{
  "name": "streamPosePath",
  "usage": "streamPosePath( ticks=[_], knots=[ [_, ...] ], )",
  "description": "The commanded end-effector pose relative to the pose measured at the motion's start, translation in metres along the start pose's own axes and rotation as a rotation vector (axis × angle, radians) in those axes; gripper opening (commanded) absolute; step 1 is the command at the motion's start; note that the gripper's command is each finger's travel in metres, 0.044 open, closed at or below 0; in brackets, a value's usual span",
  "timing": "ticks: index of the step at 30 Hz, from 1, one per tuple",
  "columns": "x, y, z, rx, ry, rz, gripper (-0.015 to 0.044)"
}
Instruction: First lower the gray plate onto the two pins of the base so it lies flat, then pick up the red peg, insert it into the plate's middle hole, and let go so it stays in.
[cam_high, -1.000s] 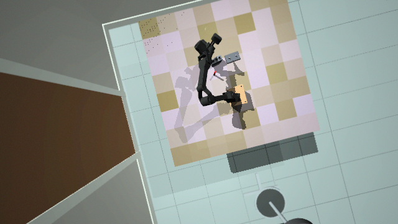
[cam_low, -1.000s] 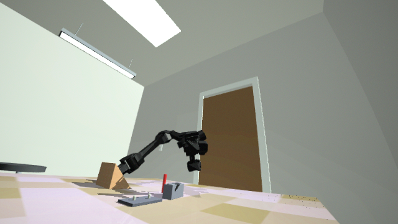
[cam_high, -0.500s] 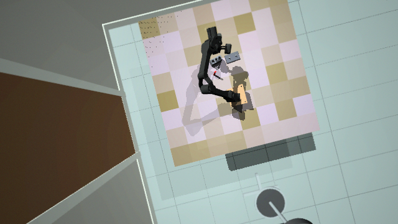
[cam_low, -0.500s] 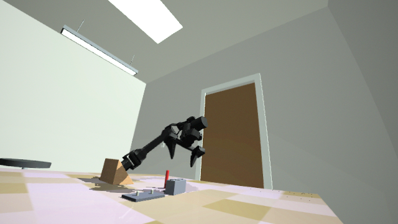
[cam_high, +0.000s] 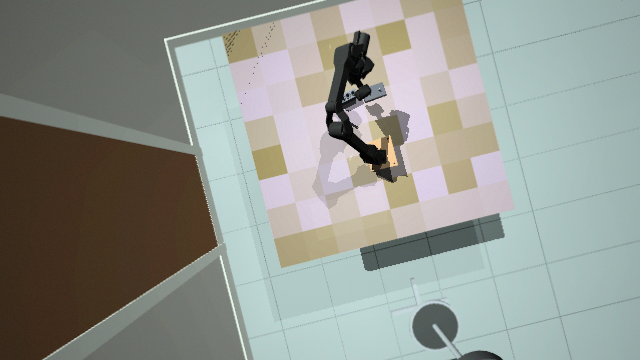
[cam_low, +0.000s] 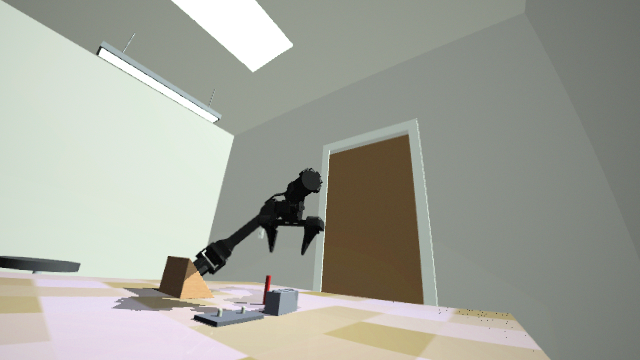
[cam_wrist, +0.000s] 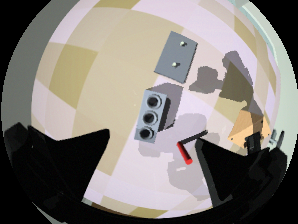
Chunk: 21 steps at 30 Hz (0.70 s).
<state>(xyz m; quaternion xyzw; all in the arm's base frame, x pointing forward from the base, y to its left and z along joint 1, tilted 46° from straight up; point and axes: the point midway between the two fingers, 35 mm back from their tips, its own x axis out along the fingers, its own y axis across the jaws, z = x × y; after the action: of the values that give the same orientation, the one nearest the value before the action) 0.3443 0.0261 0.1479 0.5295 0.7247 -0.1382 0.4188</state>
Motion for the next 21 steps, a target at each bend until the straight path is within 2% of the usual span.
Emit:
streamPosePath(
  ticks=[1, 4, 9, 21],
  knots=[
    [-0.003, 0.002, -0.001, 0.035, 0.018, 0.008, 0.0440],
    [0.005, 0.003, -0.002, 0.046, 0.025, 0.009, 0.0440],
    [0.059, 0.006, -0.006, 0.114, 0.077, 0.011, 0.0440],
    [0.076, 0.004, -0.006, 0.117, 0.079, 0.011, 0.0440]
  ],
)
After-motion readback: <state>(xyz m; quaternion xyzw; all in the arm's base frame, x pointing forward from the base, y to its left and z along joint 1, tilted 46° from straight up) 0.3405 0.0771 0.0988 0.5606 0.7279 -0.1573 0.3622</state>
